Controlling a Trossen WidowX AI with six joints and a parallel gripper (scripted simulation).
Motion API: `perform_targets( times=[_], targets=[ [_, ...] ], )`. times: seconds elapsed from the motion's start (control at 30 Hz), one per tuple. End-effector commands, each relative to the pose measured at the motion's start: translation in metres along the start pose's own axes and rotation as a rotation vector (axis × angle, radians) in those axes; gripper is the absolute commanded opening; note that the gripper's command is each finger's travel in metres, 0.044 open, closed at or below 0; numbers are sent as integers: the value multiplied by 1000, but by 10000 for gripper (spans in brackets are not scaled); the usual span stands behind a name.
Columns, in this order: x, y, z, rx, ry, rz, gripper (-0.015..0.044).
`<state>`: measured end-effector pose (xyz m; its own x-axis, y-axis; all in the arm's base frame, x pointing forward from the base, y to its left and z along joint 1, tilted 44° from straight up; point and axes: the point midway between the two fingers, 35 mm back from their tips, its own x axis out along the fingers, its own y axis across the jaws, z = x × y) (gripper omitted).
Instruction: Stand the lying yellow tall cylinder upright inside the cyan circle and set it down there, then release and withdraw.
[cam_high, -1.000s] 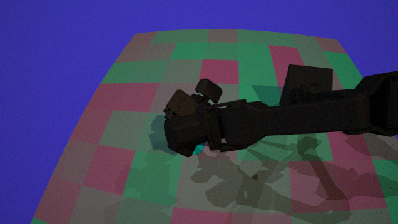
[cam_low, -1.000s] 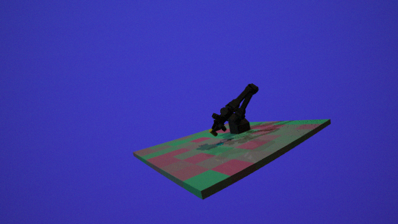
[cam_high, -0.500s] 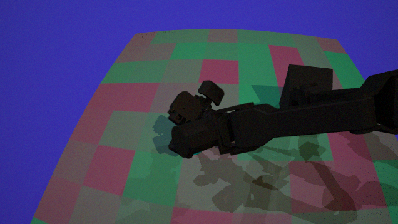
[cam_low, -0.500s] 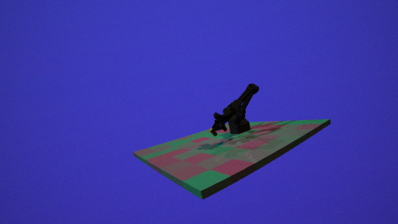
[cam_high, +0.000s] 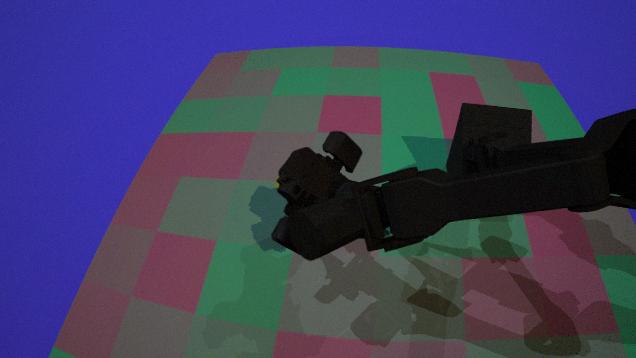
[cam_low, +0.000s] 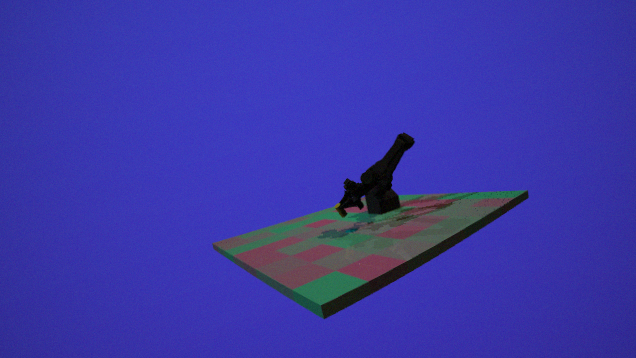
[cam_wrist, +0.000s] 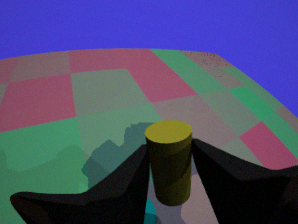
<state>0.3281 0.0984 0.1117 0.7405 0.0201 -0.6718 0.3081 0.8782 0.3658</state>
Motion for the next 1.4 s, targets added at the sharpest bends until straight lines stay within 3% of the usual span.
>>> perform_targets(
  times=[0.0,1.37],
  targets=[
    [-2,-1,1,19,-31,1,105],
    [-27,-2,5,194,-285,82,105]
  ],
)
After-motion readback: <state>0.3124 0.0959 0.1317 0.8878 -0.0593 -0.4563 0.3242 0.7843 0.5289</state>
